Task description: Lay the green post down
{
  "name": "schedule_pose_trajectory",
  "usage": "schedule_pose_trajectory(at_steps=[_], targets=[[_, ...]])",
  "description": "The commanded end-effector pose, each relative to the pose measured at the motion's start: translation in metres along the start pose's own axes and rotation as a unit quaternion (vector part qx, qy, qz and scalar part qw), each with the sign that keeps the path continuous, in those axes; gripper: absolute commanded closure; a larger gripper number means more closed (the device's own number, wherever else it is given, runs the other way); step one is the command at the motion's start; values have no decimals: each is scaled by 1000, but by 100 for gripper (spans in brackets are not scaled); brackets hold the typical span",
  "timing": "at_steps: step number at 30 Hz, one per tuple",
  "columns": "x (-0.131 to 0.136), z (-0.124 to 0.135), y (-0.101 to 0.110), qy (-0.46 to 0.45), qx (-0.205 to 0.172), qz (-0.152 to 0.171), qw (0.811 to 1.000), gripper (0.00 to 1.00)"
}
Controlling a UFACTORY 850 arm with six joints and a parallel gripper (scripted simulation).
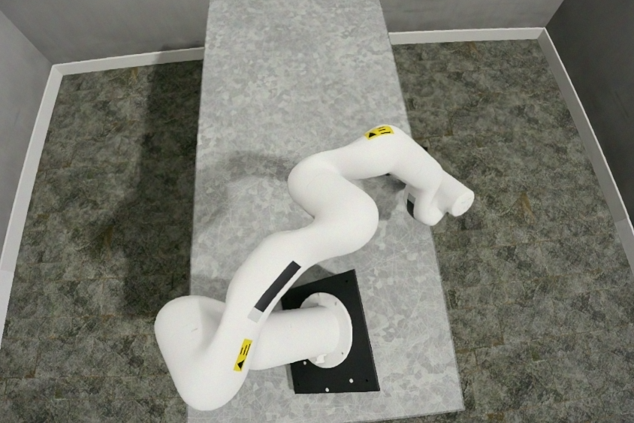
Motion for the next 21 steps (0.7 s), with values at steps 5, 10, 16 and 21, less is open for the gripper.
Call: schedule_pose_trajectory(at_steps=[5,10,16,21], targets=[[0,10,16,1,0,0,1000,0],[0,10,17,1,0,0,1000,0],[0,10,17,1,0,0,1000,0],[0,10,17,1,0,0,1000,0]])
Point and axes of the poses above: the point where the finger pads meet when closed, its own y axis back along the fingers, its own x axis across the jaws, z = x × y, the point moved 2 cm from there along y, back along the fingers
